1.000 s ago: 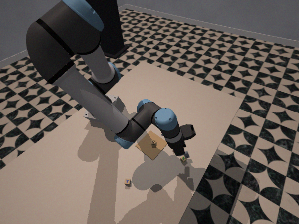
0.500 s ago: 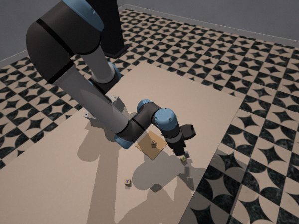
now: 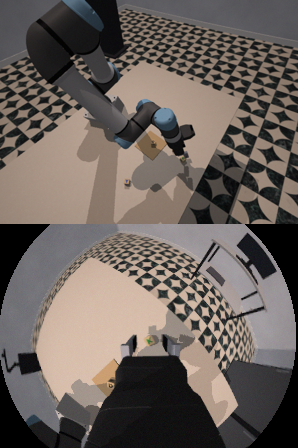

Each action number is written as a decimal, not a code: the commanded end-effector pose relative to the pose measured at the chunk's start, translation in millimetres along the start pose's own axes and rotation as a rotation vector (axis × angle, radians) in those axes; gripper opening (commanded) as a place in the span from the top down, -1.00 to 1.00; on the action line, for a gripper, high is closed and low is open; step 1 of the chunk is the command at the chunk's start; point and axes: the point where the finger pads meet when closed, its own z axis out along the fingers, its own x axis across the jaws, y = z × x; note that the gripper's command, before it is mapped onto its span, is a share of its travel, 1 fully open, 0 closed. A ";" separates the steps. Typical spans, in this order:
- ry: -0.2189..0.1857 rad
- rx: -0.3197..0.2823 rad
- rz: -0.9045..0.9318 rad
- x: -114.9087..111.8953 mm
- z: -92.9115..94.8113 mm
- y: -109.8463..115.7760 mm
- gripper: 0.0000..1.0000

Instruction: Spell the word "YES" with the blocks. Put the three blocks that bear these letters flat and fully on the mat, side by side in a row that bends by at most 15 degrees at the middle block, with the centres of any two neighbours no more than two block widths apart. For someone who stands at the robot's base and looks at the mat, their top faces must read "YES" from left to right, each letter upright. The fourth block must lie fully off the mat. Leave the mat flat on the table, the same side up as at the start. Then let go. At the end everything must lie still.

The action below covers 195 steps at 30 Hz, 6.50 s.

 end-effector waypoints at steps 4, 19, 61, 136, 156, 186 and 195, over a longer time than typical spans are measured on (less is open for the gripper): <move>0.000 0.002 0.000 -13.5 -10.0 21.4 -1.00; 0.000 0.001 0.000 -99.3 -40.2 116.2 -1.00; 0.002 0.002 -0.001 -125.4 -43.8 136.9 -1.00; 0.003 0.001 -0.001 68.8 -86.0 299.7 -1.00; 0.003 0.001 -0.001 68.8 -86.0 299.7 -1.00; -0.053 -0.033 0.024 38.5 -74.3 260.3 -1.00; -0.093 -0.109 0.054 -9.7 -66.7 207.5 -1.00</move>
